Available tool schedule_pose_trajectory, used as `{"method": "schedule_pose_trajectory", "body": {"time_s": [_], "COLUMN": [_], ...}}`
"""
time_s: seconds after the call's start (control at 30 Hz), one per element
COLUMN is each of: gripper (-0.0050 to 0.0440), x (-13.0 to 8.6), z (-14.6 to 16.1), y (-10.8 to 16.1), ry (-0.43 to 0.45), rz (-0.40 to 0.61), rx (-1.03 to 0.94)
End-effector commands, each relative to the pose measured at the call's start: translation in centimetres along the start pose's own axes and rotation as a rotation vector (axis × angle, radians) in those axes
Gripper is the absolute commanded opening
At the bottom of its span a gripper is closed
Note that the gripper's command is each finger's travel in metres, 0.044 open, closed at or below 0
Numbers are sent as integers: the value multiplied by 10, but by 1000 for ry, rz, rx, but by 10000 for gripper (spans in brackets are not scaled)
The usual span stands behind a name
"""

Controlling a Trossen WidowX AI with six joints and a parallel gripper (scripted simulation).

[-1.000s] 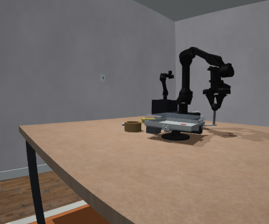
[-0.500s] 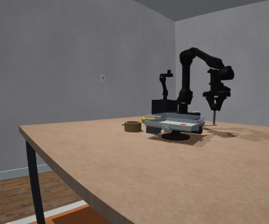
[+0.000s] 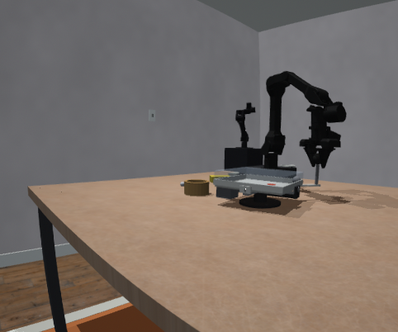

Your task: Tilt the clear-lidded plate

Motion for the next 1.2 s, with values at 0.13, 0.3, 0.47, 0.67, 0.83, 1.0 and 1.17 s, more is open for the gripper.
{"method": "schedule_pose_trajectory", "body": {"time_s": [0.13, 0.3, 0.47, 0.67, 0.83, 1.0, 1.17], "gripper": [150, 150, 150, 150, 150, 150, 150], "x": [3, 3, 3, -1, -5, -8, -10], "z": [1, 1, 1, 2, 3, 4, 5], "y": [0, 0, 0, 2, 4, 7, 8], "ry": [-11, -11, -11, -10, -5, 0, 3], "rz": [0, 0, 0, -11, -24, -36, -44], "rx": [-2, -2, -2, -2, -2, -2, -2]}}
Point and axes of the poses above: the point midway between the two fingers, 35 mm back from their tips, its own x axis out along the fingers, its own z axis across the jaws, y = z × x, the point moved 5 cm from there along -x, back along the fingers, and after that the axes turned 14 degrees about -x, right-handed, at the moved point
